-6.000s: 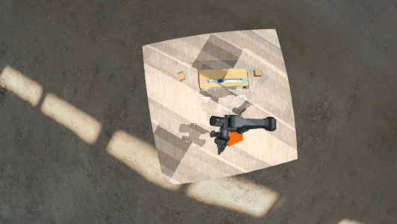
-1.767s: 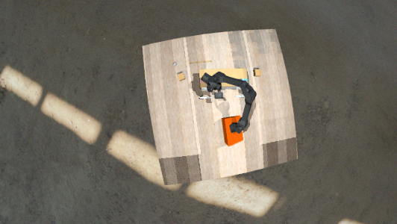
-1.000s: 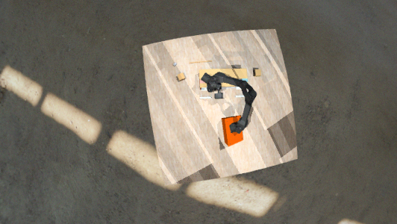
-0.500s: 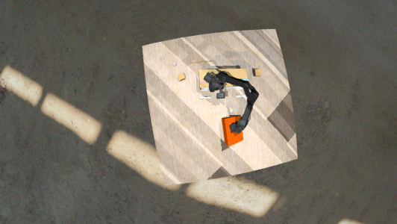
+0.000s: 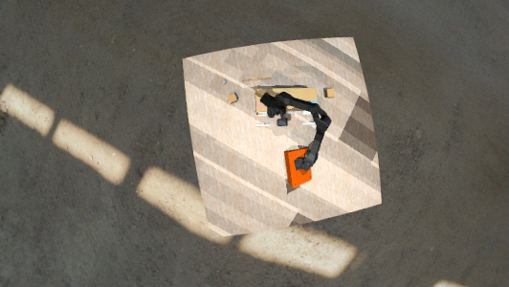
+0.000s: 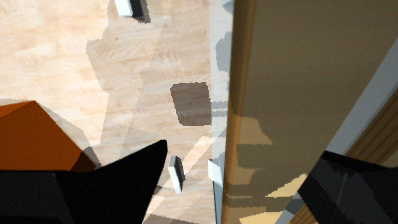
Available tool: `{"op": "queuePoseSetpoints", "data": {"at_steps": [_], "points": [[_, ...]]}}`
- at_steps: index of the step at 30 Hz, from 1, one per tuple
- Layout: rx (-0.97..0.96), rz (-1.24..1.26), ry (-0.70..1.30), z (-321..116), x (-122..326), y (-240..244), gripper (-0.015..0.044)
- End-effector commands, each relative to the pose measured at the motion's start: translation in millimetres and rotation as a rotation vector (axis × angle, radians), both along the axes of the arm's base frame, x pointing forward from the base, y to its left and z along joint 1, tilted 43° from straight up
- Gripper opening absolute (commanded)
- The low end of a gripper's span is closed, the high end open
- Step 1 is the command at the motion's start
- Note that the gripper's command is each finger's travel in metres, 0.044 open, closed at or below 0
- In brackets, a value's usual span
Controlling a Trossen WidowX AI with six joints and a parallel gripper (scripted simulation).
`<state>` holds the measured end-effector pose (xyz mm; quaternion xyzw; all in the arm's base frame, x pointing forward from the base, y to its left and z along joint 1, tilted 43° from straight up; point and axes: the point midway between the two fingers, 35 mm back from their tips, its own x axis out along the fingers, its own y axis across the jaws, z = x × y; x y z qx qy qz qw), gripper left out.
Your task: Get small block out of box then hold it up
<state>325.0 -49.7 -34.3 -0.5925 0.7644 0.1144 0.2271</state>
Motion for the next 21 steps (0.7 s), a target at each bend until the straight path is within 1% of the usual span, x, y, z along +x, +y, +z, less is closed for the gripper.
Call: {"op": "queuePoseSetpoints", "data": {"at_steps": [1, 21], "points": [[0.000, -0.004, 0.007, -0.4, -2.1, -1.9, 0.0400], [-0.001, -0.004, 0.007, 13.6, -7.6, -16.9, 0.0400]]}}
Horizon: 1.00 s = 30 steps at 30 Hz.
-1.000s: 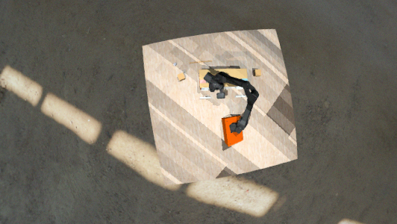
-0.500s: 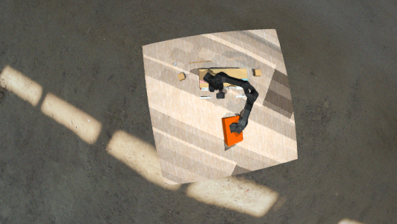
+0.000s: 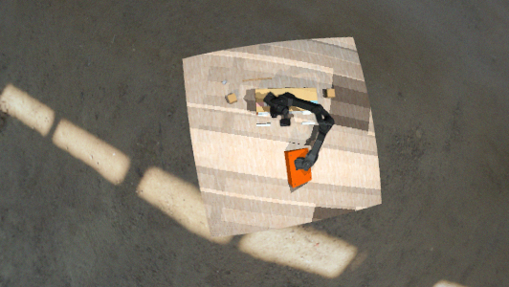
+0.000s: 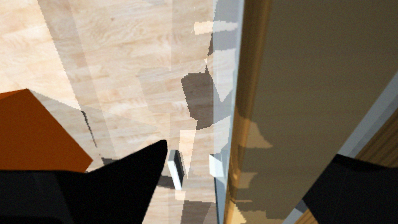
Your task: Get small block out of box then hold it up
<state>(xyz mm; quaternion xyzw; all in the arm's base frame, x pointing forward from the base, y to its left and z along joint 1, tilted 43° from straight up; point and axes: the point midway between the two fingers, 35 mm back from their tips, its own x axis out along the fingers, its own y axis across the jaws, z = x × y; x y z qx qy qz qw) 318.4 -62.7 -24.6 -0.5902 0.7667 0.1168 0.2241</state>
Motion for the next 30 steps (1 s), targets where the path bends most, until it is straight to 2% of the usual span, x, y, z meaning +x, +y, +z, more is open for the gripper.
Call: {"op": "queuePoseSetpoints", "data": {"at_steps": [1, 14, 30], "points": [[-0.002, 0.000, -0.002, 4.6, -1.3, -4.6, 0.0400], [-0.001, 0.000, -0.002, -2.4, 1.5, 2.9, 0.0400], [-0.002, 0.000, -0.002, 8.6, -2.8, -8.9, 0.0400]]}}
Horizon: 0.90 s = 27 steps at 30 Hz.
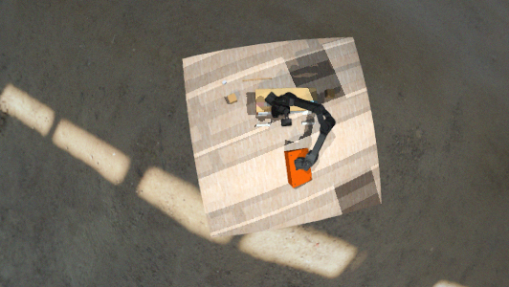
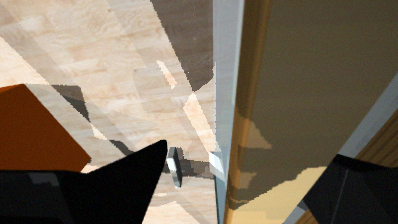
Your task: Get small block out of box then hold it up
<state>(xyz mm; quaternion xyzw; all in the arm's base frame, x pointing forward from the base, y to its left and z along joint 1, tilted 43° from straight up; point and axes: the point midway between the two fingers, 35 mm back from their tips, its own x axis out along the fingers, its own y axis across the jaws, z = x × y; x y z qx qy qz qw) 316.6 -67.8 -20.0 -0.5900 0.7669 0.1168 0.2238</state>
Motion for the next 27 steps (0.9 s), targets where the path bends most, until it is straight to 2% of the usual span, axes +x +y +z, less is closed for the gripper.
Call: {"op": "queuePoseSetpoints", "data": {"at_steps": [1, 27], "points": [[-0.002, 0.001, -0.002, 4.6, -1.2, -4.5, 0.0400], [-0.003, 0.001, -0.001, 28.3, -10.3, -29.6, 0.0400]]}}
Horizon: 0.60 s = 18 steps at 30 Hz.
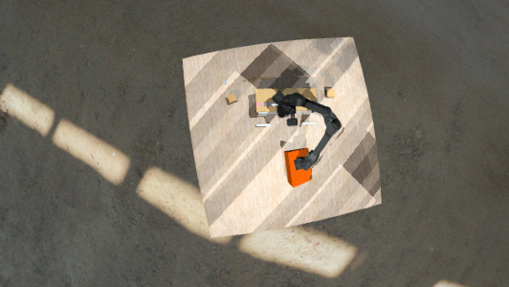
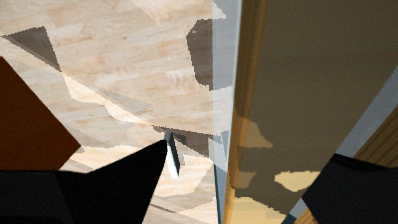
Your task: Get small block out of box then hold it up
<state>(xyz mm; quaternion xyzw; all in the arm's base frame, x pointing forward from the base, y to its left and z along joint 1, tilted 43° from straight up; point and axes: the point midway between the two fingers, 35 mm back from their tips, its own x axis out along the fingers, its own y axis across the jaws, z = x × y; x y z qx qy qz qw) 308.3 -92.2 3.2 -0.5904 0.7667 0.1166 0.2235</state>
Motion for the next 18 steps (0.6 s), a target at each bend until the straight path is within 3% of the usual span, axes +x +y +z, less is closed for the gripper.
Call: {"op": "queuePoseSetpoints", "data": {"at_steps": [1, 18], "points": [[-0.003, 0.000, -0.001, 6.0, -2.3, -6.3, 0.0400], [-0.004, 0.000, -0.001, 23.6, -9.0, -24.9, 0.0400]]}}
